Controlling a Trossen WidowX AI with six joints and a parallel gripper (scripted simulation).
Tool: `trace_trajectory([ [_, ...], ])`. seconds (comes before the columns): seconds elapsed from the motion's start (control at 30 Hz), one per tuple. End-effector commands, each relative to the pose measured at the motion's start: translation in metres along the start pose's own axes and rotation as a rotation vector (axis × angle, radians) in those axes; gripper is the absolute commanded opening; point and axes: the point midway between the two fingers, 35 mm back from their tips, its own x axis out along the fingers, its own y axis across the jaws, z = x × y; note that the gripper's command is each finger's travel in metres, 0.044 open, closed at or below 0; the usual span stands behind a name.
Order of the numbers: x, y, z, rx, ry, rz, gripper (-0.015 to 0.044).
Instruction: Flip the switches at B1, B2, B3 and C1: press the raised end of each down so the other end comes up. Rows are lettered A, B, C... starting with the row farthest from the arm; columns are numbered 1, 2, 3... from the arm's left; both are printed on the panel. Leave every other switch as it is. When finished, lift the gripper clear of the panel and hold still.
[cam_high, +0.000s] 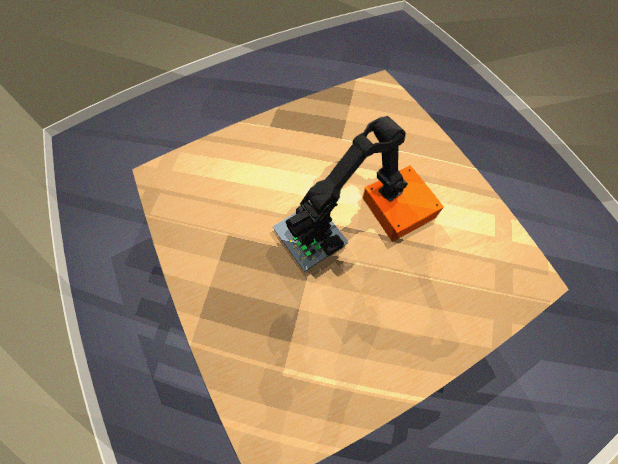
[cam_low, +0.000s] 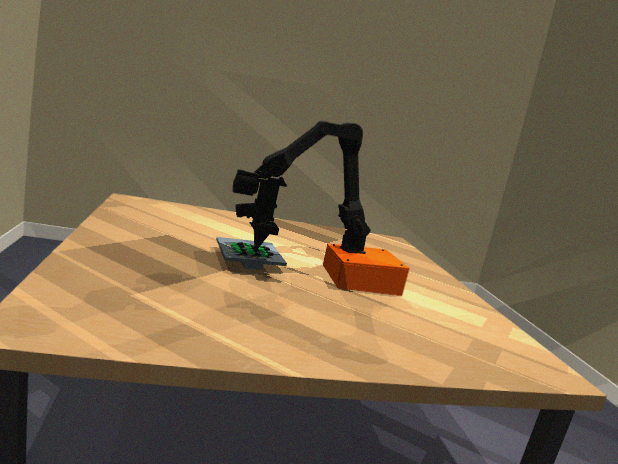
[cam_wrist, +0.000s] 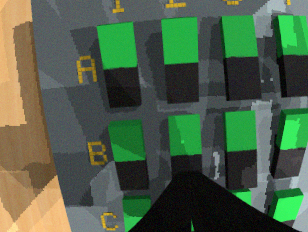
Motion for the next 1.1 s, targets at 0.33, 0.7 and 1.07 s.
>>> trace_trajectory([
  [0.33,0.0024,-0.0001,-0.0002,-0.006,0.001,0.000,0.0000],
  [0.7,0.0039,-0.0001,-0.0003,-0.006,0.001,0.000,0.0000],
  [1.07,0.0054,-0.0001,-0.0003,-0.006,0.001,0.000,0.0000],
])
